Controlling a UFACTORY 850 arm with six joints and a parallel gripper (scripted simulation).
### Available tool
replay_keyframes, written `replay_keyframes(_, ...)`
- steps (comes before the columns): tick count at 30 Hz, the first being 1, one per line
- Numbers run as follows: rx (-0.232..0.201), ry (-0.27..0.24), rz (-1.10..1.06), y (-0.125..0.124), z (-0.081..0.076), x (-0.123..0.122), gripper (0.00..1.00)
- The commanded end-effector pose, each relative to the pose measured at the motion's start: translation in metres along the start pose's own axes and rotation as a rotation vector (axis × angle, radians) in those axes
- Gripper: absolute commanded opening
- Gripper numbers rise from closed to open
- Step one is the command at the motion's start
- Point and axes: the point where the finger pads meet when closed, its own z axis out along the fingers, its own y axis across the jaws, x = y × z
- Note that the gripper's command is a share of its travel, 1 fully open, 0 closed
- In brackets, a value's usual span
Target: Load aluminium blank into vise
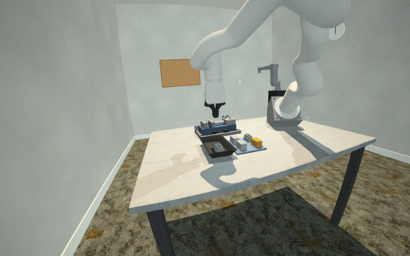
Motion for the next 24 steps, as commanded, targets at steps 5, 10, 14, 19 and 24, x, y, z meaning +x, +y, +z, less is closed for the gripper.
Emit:
replay_keyframes(5,0.000,0.000,0.000,-0.003,0.001,0.000,0.00)
replay_keyframes(10,0.000,0.000,0.000,-0.003,0.006,0.000,0.00)
replay_keyframes(14,0.000,0.000,0.000,-0.003,0.011,0.000,0.00)
replay_keyframes(19,0.000,0.000,0.000,-0.003,0.016,0.000,0.00)
replay_keyframes(24,0.000,0.000,0.000,-0.003,0.025,0.000,0.00)
